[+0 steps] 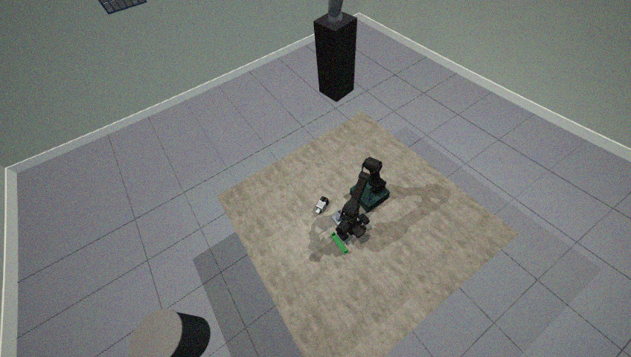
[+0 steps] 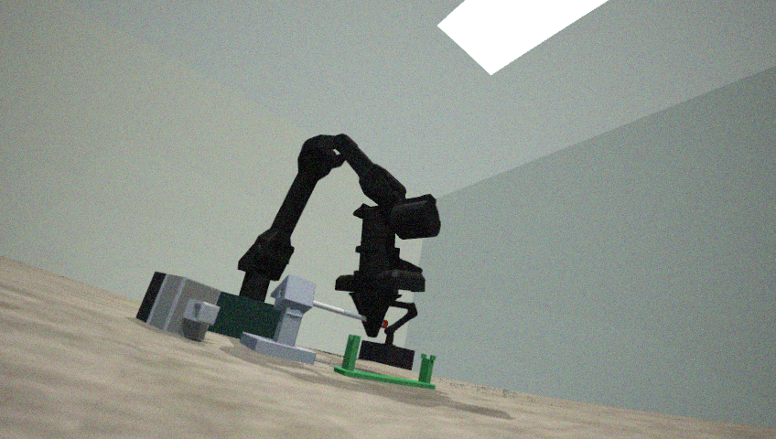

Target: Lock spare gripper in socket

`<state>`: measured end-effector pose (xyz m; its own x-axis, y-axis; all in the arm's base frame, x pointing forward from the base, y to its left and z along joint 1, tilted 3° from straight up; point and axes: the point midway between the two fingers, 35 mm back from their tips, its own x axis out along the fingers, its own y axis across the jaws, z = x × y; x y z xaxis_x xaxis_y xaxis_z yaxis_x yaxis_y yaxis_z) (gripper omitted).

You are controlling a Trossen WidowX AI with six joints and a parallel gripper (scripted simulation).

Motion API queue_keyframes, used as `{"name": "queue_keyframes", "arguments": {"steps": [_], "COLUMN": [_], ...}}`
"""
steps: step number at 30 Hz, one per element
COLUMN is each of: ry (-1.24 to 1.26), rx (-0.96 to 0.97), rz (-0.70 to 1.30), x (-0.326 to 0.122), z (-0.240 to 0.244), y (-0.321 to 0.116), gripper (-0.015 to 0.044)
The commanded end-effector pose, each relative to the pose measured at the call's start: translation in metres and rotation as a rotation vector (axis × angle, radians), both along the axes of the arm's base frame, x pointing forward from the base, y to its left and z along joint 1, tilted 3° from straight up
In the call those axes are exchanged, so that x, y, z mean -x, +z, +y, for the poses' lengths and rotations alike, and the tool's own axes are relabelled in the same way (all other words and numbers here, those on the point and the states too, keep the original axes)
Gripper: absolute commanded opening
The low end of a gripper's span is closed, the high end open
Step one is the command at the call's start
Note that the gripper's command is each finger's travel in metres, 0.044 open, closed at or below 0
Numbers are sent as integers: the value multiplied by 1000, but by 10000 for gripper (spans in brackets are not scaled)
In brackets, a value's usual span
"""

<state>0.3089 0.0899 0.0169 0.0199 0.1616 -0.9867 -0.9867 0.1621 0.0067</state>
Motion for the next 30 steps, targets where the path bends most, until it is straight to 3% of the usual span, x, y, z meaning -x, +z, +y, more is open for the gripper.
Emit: {"name": "queue_keyframes", "arguments": {"steps": [1,30], "ry": [-2,-3], "rx": [-1,0], "rz": [-2,20], "x": [-3,-6], "z": [4,22], "y": [2,4], "gripper": [0,0]}}
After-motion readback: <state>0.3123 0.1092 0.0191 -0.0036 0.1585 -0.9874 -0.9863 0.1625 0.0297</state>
